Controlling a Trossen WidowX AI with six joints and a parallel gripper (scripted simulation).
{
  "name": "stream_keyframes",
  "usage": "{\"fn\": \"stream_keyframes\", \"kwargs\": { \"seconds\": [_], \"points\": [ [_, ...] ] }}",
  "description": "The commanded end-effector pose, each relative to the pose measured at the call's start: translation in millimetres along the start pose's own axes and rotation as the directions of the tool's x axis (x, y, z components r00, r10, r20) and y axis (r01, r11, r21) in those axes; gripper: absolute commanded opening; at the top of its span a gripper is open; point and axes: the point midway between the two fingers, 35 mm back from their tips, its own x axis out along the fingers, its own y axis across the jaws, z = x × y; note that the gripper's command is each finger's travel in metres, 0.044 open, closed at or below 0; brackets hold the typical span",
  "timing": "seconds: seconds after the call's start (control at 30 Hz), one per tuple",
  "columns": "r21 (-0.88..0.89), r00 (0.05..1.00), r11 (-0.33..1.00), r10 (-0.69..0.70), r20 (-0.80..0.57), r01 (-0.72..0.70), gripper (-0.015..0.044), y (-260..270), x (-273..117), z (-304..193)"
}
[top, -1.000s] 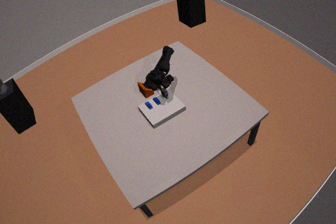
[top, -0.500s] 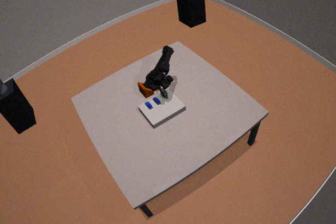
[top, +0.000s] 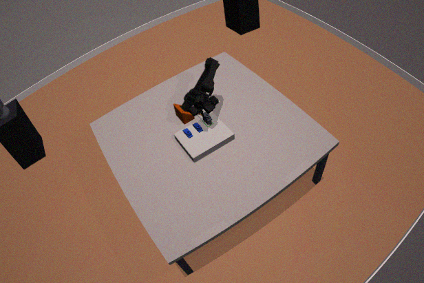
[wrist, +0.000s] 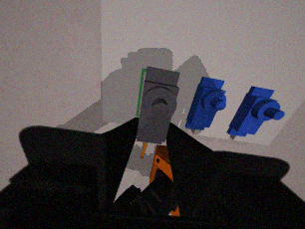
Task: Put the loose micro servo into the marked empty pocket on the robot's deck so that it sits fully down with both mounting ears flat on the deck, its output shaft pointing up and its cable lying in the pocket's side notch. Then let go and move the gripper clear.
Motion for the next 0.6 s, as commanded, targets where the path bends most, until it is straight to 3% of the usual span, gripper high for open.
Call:
{"fn": "stream_keyframes", "kwargs": {
  "seconds": [0.0,0.57],
  "points": [
    [0.003,1.0,1.0,0.002,0.005,-0.002,0.0,0.4,1.8,0.7],
    [0.002,1.0,1.0,0.003,0.005,-0.003,0.0,0.6,19.5,0.8]
  ]
}}
